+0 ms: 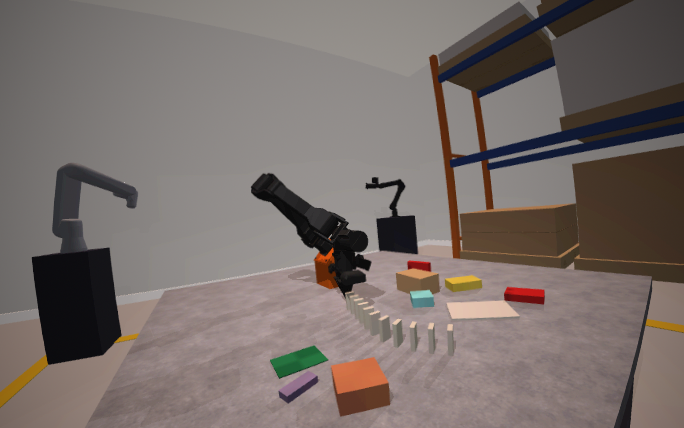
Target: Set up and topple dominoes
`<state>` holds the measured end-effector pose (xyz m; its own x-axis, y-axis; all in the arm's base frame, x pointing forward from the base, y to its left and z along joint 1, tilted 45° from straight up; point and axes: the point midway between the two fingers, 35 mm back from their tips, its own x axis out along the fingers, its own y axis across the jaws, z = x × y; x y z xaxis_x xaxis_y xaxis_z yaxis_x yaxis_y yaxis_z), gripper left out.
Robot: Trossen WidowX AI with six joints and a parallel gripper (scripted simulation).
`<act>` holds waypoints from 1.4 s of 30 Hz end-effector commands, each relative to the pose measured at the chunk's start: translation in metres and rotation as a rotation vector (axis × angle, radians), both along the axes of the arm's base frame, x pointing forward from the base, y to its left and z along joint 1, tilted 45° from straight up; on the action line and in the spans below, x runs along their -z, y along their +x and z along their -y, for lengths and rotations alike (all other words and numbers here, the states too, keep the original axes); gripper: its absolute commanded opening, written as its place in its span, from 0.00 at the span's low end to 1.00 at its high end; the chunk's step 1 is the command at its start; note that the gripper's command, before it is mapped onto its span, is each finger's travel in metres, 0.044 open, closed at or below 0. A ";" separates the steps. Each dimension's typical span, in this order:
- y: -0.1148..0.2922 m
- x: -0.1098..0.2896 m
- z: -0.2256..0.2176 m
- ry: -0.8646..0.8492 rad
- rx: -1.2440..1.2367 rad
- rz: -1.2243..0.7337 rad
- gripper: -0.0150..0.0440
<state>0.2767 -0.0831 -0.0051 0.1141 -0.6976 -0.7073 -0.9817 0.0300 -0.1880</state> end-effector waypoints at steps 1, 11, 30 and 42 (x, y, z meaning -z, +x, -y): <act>0.007 -0.002 0.001 -0.004 -0.003 -0.002 0.25; 0.023 -0.005 0.001 -0.004 -0.003 -0.001 0.25; 0.043 -0.053 -0.040 -0.001 -0.003 0.001 0.25; 0.043 -0.053 -0.040 -0.001 -0.003 0.001 0.25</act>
<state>0.3197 -0.0438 0.0480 0.1176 -0.6999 -0.7045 -0.9823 0.0221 -0.1859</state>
